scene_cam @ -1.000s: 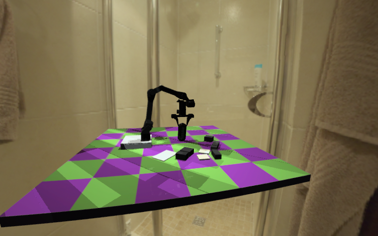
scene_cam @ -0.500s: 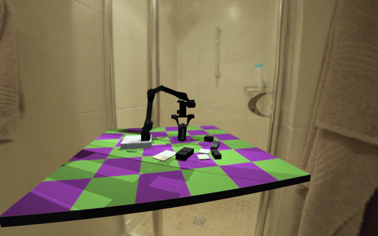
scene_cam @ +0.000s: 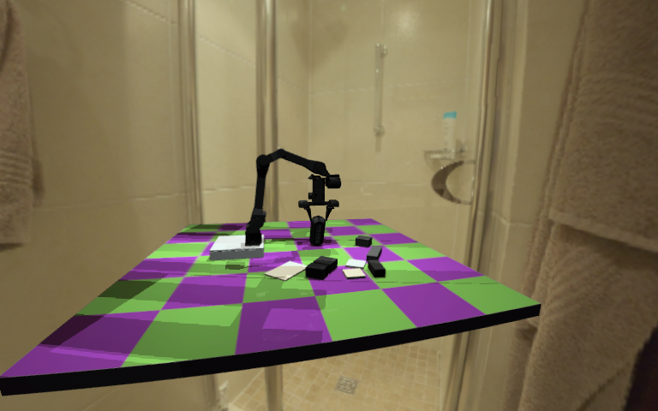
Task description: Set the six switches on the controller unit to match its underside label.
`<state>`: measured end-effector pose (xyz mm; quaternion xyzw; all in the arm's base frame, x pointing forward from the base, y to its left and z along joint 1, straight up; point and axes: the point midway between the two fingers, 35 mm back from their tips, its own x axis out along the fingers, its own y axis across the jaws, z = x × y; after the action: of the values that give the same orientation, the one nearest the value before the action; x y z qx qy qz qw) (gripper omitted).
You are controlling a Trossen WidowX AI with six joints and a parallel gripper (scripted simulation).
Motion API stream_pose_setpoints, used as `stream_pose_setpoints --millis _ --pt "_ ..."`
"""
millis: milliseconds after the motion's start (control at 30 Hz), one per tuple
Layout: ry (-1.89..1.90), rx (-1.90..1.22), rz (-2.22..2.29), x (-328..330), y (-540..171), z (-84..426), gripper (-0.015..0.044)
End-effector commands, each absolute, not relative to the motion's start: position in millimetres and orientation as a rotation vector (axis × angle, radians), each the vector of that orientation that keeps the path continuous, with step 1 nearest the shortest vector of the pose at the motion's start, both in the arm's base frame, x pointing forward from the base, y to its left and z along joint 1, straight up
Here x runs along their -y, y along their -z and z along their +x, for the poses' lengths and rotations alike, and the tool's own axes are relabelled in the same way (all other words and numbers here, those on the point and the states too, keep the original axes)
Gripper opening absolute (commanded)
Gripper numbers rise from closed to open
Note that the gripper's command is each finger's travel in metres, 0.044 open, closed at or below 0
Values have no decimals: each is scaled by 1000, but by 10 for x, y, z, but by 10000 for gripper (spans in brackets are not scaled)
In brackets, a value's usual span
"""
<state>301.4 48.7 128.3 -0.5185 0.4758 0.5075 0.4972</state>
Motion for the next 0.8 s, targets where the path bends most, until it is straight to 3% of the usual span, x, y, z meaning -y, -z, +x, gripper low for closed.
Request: stream_pose_setpoints --millis 0,767 --pt "-1231 -1159 -1260 -446 -1261 3002 338" --pt "-1231 -1161 -1261 -266 -1214 3013 338"
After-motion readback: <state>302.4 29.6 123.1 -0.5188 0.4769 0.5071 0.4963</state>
